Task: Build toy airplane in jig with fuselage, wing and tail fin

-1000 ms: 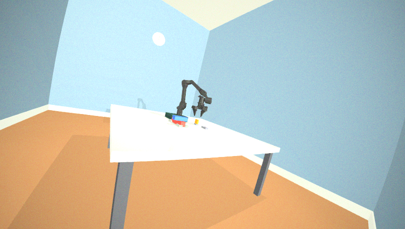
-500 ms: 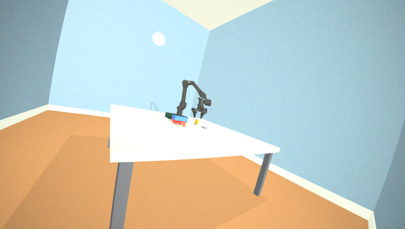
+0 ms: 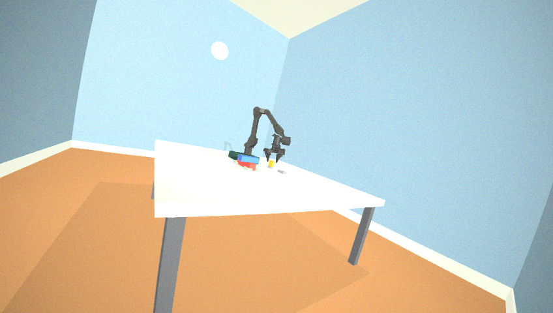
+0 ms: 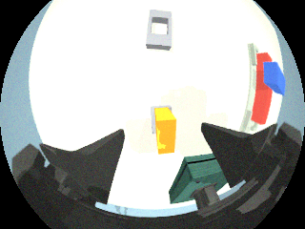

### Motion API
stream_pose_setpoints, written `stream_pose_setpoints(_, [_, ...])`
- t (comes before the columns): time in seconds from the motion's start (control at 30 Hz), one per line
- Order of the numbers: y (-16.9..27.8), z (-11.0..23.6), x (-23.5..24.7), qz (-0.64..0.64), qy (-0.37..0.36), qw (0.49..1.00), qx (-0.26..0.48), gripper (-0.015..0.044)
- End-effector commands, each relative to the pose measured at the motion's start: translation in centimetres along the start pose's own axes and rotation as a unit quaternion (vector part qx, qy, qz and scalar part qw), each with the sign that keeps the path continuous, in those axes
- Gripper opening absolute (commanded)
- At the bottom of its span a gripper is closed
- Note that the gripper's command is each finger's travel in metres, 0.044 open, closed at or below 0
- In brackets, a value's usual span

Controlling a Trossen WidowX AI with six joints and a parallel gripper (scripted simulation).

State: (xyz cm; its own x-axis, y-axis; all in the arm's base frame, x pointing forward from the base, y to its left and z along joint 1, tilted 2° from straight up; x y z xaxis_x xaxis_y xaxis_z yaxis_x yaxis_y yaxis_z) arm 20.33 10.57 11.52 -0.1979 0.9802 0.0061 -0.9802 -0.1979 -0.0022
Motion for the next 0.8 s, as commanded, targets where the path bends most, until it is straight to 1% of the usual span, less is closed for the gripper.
stream_pose_setpoints(0.0, [0.2, -0.9, 0.0, -0.002, -0.002, 1.0, 0.003, 0.044])
stream_pose_setpoints(0.43, [0.3, -2.6, 0.0, -0.002, -0.002, 1.0, 0.003, 0.044])
stream_pose_setpoints(0.77, [0.3, -2.6, 0.0, -0.002, -0.002, 1.0, 0.003, 0.0178])
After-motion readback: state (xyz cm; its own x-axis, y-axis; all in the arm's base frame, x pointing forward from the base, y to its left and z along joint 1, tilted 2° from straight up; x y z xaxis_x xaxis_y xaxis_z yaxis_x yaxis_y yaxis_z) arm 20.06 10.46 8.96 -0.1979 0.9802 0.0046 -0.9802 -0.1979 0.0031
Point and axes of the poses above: the point midway between the two fingers, 35 mm back from their tips, its own z axis back along the fingers, its own x axis across the jaws, y = z × x, the point moved 9 cm from there along z, back along the fingers, and after that the axes turned 12 degrees about z, right-handed, at the moved point
